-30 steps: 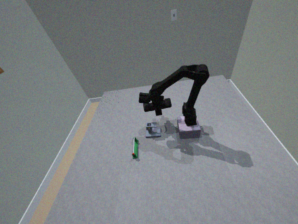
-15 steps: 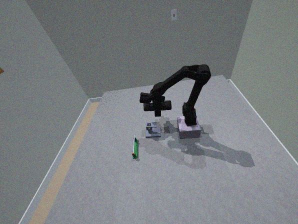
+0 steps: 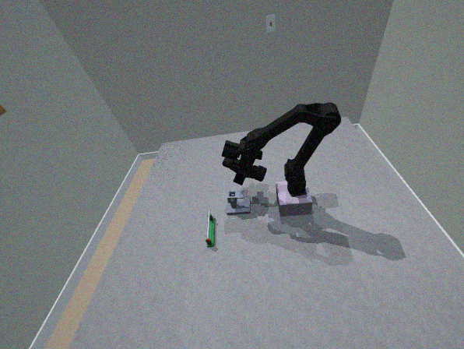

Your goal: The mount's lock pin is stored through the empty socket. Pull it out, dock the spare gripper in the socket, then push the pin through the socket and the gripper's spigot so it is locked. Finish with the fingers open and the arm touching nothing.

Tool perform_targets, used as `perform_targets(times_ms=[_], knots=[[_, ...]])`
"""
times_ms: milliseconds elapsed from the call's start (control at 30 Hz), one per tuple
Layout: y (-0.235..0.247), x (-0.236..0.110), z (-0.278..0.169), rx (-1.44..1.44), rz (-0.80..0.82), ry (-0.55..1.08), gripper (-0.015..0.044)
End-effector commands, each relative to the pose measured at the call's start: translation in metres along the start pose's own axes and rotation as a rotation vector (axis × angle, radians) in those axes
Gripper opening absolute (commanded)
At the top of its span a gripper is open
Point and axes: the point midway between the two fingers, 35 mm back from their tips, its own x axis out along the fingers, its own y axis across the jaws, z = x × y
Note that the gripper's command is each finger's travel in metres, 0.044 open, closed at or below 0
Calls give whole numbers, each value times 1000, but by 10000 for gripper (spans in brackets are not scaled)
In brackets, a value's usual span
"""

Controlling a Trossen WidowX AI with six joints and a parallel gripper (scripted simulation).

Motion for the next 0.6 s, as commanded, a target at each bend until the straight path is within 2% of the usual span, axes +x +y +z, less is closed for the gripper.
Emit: perform_targets(times_ms=[0, 567], knots=[[4, -3, -5, 99, 45, 40, 0], [13, -17, -27, 550, 166, 275, 0]])
